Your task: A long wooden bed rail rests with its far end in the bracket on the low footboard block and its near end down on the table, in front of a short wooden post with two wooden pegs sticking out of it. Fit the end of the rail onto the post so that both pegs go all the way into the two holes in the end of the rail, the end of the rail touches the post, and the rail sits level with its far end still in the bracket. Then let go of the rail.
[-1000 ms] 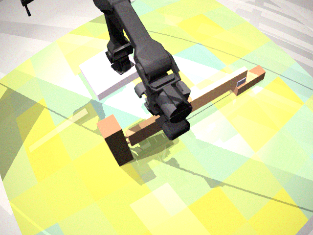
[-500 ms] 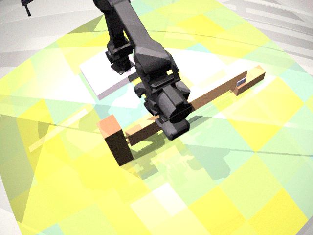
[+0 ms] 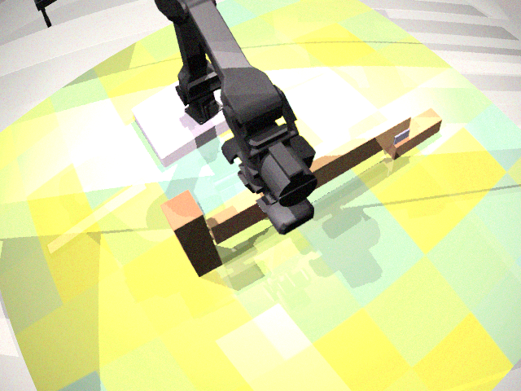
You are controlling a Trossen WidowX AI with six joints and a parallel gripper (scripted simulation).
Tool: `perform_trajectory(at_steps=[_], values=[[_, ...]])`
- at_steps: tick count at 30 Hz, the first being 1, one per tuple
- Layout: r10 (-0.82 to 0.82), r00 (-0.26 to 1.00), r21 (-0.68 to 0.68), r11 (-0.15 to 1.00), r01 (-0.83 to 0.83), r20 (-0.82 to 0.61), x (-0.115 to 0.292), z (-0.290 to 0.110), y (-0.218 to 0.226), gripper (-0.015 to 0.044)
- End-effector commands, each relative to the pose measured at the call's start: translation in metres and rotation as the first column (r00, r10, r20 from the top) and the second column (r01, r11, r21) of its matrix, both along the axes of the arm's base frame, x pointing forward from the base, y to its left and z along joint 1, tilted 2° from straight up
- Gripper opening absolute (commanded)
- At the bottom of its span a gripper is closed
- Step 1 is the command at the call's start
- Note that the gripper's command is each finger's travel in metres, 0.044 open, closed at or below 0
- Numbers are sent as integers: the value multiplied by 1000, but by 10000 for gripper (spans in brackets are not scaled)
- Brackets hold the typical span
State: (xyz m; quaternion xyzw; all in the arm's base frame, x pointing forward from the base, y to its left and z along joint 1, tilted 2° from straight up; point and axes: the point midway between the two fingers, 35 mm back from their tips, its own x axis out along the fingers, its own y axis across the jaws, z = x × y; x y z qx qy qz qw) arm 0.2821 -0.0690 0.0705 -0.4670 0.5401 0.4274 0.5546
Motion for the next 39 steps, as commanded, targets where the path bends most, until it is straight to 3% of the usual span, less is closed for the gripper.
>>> perform_trajectory(at_steps=[1, 20, 36, 39], values=[[-1, 1000, -7, 1000, 1, 0, -1, 1, -3, 0], [-1, 1000, -7, 1000, 1, 0, -2, 0, -9, 0], [0, 1000, -3, 1000, 0, 0, -1, 0, -6, 420], [0, 1000, -3, 1000, 0, 0, -1, 0, -6, 440]])
